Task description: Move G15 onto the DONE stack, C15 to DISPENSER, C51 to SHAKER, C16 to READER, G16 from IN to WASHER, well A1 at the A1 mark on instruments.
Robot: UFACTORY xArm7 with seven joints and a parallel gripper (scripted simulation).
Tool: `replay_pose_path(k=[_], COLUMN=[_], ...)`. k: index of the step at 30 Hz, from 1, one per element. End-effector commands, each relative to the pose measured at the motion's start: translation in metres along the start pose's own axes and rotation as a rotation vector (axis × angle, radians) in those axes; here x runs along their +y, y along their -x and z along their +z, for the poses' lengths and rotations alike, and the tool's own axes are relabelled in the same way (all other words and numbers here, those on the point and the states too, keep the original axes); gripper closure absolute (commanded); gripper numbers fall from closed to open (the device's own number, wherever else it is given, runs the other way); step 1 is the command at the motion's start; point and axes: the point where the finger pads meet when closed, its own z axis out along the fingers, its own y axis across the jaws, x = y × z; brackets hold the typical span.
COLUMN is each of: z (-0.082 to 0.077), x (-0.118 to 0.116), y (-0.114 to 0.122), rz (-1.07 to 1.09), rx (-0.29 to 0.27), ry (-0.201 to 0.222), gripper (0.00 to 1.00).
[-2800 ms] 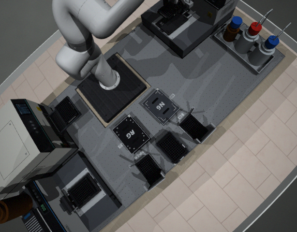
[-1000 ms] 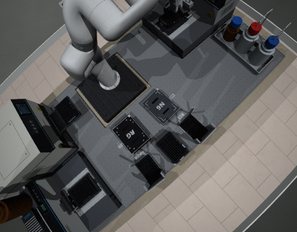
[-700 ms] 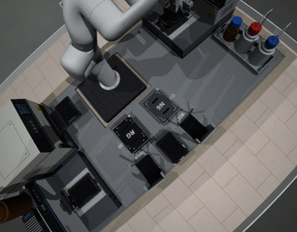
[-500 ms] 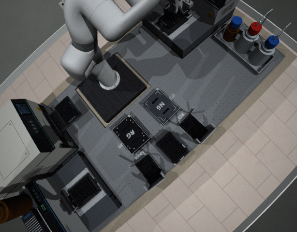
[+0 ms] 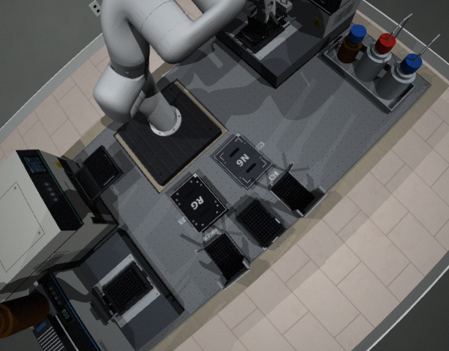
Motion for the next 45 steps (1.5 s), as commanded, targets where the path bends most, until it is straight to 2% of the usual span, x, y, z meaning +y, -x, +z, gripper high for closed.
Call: replay_pose_path(k=[1,45], z=[-0.0015,0.0023], x=[0.0002,0.0002], y=[0.0016,0.0015], rz=[0.0,0.0], rx=[-0.005,-0.005], ry=[-0.001,-0.001], gripper=[1.0,1.0])
